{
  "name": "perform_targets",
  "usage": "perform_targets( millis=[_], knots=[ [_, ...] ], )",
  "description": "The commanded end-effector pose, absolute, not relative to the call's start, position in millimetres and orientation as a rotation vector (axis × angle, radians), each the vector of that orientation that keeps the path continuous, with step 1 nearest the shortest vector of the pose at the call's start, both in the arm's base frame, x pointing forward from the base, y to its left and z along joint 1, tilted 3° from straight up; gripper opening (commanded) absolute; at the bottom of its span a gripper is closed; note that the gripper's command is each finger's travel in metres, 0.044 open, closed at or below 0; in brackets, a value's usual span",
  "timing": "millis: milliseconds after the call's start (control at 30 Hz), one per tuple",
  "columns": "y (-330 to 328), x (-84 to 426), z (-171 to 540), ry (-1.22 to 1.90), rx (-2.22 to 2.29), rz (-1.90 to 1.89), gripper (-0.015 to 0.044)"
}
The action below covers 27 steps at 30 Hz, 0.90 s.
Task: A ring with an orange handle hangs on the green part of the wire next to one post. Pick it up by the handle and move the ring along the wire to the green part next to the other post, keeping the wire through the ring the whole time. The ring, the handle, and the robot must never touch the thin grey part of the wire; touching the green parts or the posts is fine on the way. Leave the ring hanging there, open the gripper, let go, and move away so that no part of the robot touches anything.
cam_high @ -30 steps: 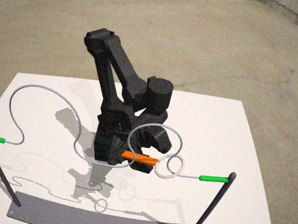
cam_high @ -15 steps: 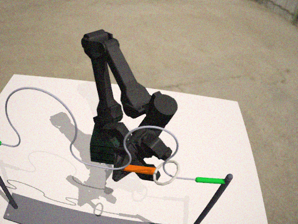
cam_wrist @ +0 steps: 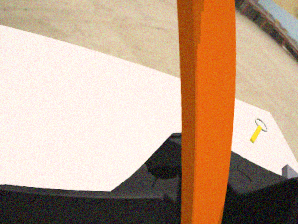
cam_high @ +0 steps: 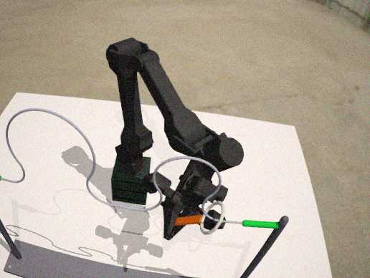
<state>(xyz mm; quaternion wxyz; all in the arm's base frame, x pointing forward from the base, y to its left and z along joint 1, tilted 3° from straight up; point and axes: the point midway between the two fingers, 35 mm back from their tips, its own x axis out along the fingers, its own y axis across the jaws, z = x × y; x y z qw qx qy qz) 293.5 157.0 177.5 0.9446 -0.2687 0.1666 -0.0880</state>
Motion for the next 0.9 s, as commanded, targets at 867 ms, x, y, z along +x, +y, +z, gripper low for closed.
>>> perform_targets(
  millis=[867],
  knots=[
    [240, 289, 156, 0.394, -0.092, -0.077, -0.015]
  ],
)
